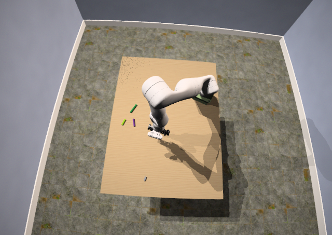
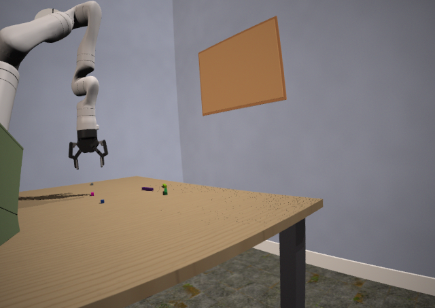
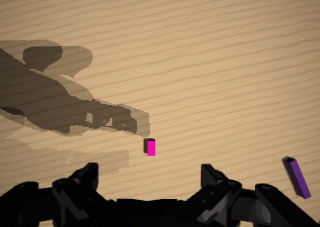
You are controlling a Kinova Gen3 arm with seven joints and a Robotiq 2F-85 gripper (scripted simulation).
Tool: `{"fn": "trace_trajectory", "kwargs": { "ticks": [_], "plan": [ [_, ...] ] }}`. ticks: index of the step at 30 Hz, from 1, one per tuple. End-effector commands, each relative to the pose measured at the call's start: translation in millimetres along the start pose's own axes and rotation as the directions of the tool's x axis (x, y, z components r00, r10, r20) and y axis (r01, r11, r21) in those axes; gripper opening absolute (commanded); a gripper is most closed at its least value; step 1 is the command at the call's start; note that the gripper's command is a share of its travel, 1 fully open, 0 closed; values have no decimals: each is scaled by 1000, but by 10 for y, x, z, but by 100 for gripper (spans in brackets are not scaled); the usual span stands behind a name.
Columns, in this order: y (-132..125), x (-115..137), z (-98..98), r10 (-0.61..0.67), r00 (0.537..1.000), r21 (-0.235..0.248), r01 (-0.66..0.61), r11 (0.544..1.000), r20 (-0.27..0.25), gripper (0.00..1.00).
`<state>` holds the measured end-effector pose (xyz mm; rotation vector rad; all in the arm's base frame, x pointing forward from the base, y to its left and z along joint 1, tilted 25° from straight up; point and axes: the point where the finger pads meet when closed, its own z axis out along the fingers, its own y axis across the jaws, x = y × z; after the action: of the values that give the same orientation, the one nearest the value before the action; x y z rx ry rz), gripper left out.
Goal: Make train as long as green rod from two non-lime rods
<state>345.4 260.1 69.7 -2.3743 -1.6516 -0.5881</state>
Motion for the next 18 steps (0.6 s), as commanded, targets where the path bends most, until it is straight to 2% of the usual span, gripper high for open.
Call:
{"fn": "trace_trajectory", "kwargs": {
  "ticks": [1, 10, 18],
  "plan": [
    [7, 2, -3, -1, 1000, -1, 1, 1000, -1, 100],
    [116, -26, 20, -29, 1000, 1, 29, 1000, 1, 100],
    [520, -122, 78, -121, 993, 0, 121, 993, 1, 100]
  ]
}}
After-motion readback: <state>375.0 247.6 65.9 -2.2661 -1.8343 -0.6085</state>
